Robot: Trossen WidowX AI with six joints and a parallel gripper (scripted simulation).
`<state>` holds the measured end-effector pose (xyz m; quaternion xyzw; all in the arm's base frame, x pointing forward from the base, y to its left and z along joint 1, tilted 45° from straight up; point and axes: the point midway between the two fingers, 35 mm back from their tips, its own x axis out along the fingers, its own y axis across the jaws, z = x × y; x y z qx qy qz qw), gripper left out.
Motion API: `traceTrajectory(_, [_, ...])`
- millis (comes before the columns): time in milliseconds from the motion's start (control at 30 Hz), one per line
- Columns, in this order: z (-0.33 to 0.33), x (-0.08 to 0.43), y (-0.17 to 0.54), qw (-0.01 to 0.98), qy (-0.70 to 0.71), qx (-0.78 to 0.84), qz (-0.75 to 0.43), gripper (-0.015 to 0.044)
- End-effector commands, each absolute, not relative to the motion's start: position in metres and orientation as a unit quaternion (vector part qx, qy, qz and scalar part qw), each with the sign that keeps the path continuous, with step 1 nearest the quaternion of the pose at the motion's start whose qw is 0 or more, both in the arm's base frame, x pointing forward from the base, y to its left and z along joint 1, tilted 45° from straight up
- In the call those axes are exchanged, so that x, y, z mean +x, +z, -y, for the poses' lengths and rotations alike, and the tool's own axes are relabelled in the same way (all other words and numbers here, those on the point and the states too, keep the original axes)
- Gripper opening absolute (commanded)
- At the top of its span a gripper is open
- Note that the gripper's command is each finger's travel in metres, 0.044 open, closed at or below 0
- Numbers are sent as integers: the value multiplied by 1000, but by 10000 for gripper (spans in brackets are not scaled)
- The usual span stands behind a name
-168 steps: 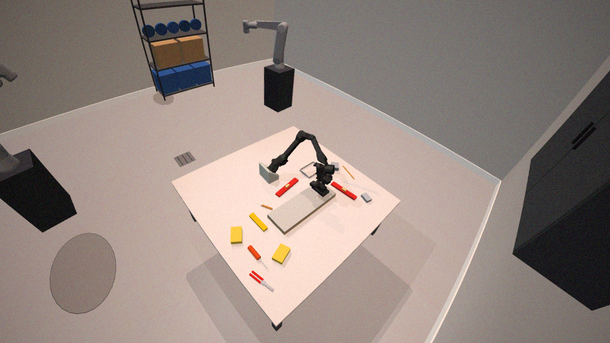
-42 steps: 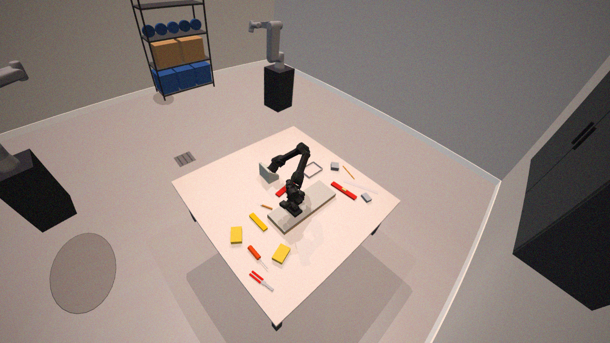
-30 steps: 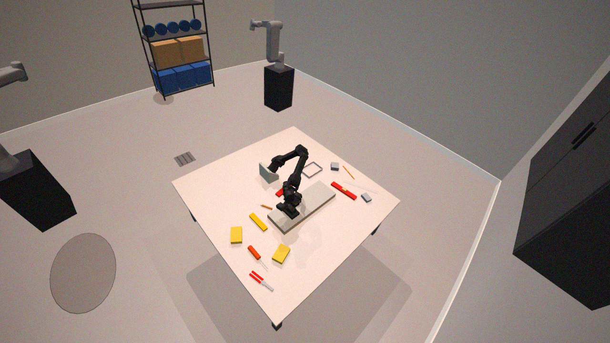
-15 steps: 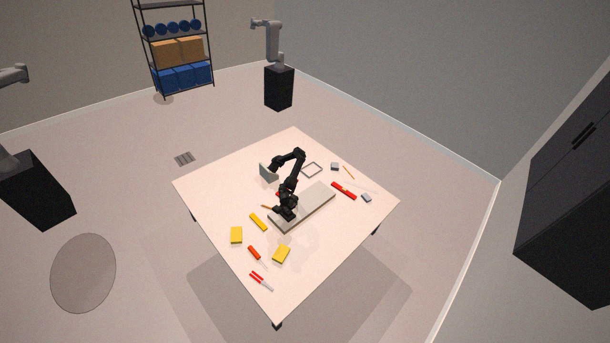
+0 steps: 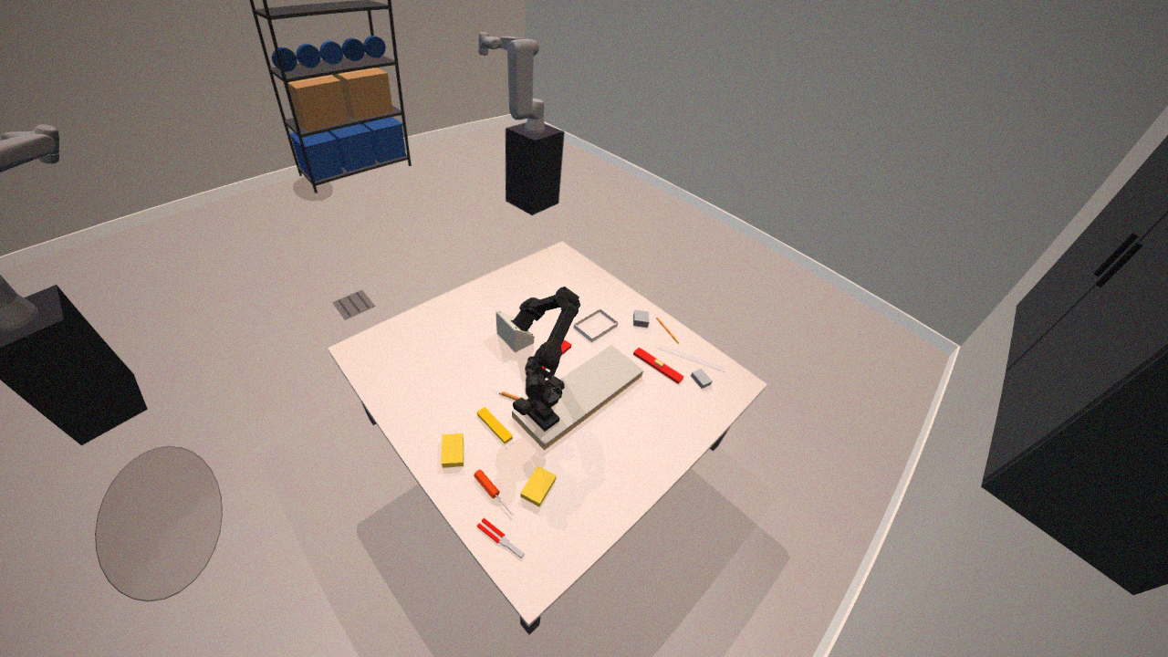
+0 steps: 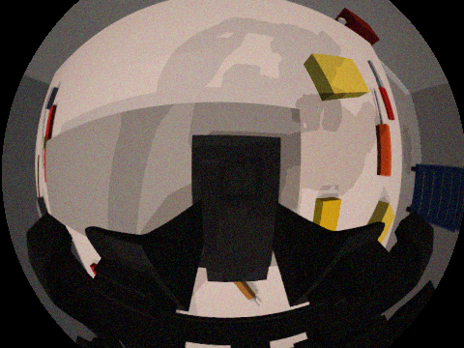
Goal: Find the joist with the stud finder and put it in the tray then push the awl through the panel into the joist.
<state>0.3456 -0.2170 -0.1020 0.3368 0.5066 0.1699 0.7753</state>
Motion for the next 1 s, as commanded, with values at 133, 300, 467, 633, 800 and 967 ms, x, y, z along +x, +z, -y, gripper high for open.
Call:
traceTrajectory(133, [218, 345, -103, 775, 169, 337, -507, 0])
traceTrajectory(300, [219, 345, -103, 775, 169, 337, -507, 0])
traceTrajectory(467, [230, 344, -94, 775, 169, 336, -507, 0])
traceTrajectory(633, [247, 342, -80, 775, 168, 336, -508, 0])
traceTrajectory(800, [262, 338, -65, 775, 167, 335, -508, 0])
traceTrajectory(967, [277, 332, -49, 775, 167, 335, -509, 0])
